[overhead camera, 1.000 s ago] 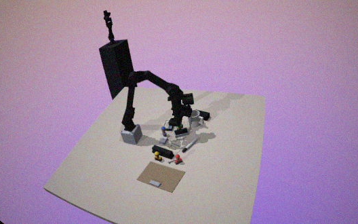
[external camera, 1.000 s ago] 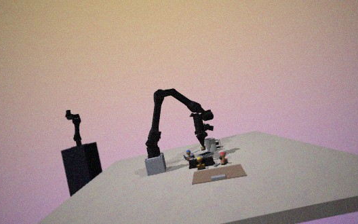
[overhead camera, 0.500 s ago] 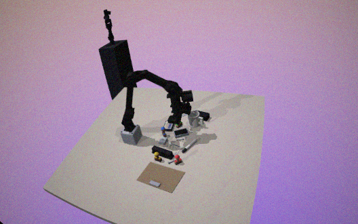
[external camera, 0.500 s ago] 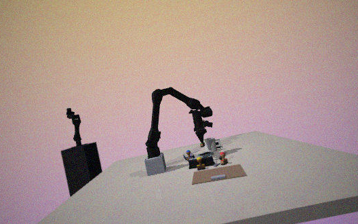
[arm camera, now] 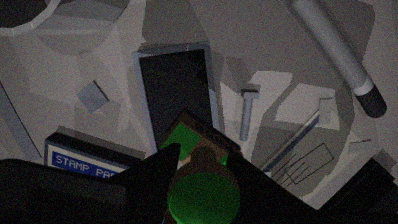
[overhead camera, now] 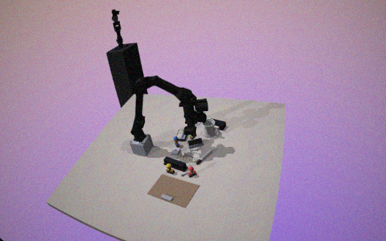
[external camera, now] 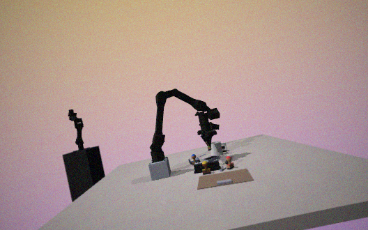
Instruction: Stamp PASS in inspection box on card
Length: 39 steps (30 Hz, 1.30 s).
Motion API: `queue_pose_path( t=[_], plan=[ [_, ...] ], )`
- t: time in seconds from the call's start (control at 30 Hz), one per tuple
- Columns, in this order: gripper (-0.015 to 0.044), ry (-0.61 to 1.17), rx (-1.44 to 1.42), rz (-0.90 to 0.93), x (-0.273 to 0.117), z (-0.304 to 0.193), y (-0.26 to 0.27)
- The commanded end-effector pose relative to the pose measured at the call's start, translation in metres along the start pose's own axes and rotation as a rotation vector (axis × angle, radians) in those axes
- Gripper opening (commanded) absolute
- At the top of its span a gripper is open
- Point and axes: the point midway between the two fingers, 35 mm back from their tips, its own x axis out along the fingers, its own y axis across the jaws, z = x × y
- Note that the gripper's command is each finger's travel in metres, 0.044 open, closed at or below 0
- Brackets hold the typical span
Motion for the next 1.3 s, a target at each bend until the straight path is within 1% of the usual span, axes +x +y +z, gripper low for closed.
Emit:
queue_pose_path(
  t=[0.0, 1.27],
  plan=[
    [0.0, 0.001, -0.107, -0.005, -0.001, -0.003, -0.011],
    [0.0, 0.02, -1.147, -0.01, -0.002, -0.034, -0.099]
  ],
)
